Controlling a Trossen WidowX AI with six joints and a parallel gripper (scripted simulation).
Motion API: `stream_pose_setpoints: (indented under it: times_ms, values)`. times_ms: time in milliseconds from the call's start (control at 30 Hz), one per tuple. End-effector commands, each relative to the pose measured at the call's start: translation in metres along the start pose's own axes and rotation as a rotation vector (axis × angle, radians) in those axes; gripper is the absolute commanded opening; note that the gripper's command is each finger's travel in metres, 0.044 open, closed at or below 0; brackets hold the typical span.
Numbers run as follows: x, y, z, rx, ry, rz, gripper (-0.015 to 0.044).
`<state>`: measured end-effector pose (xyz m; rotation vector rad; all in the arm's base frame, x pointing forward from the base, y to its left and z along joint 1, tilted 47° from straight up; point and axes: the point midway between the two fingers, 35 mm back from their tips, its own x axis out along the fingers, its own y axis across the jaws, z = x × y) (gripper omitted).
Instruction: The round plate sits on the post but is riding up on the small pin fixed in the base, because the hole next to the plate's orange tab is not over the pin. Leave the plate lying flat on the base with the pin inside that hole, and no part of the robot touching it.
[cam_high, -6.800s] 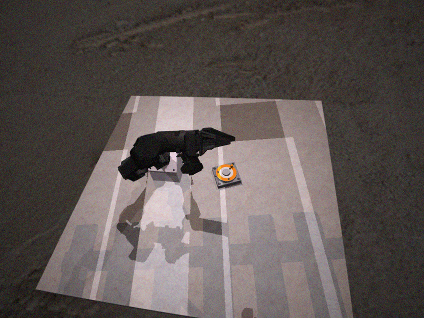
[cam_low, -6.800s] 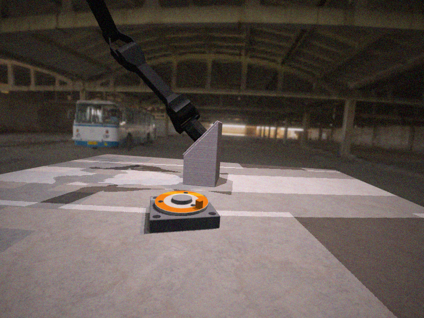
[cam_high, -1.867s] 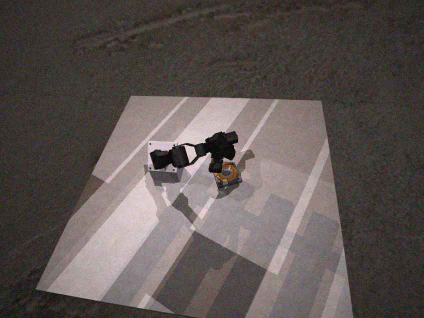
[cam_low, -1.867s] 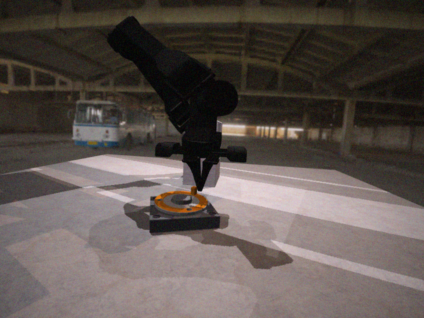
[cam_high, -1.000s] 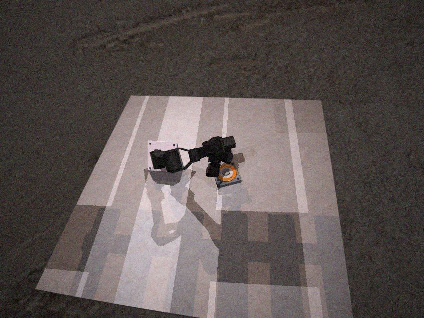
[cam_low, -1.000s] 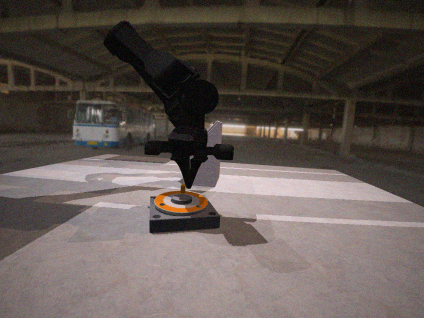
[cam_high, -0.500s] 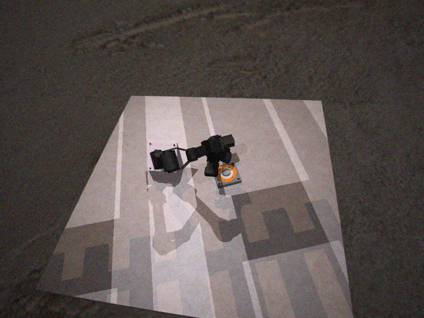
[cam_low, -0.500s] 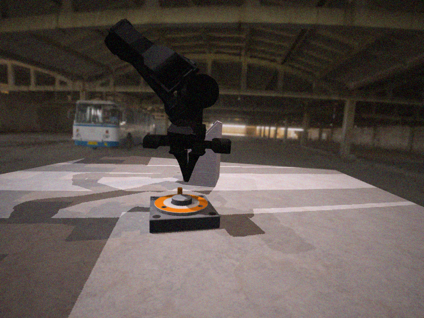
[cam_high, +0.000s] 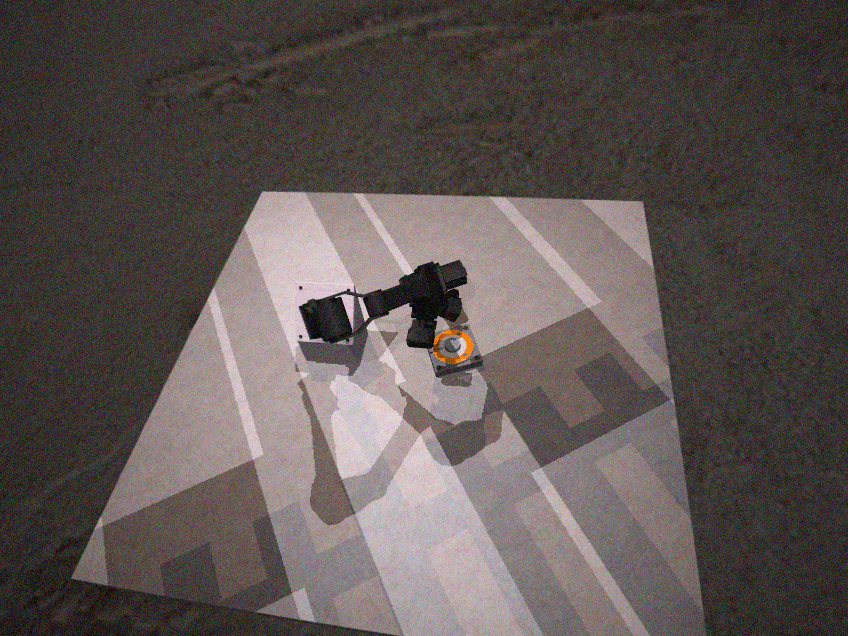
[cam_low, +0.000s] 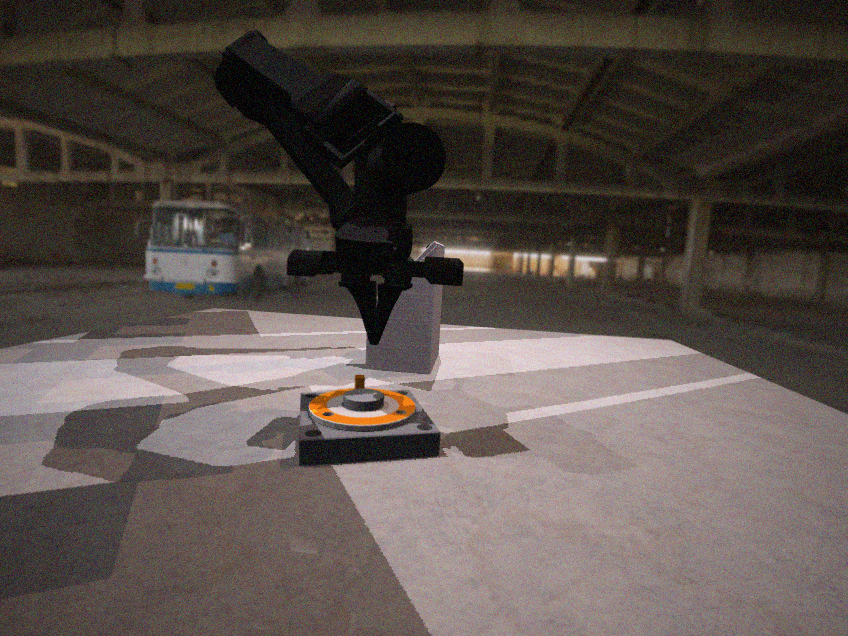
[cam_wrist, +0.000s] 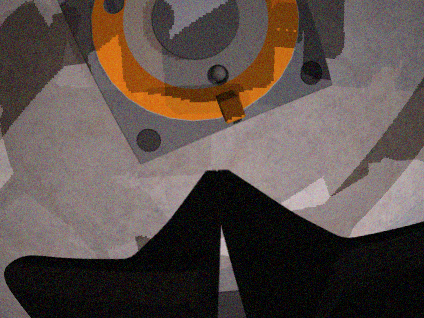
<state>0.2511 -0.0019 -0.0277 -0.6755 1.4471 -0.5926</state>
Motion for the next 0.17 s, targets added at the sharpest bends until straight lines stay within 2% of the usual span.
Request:
stream_pose_setpoints:
  times_ms: [0,133]
  values:
    - [0.0003,0.0003,0.0,-0.005,-0.001,-0.001,0.0]
    - [0.0003,0.0003,0.0,-0.005,-0.001,-0.001,0.0]
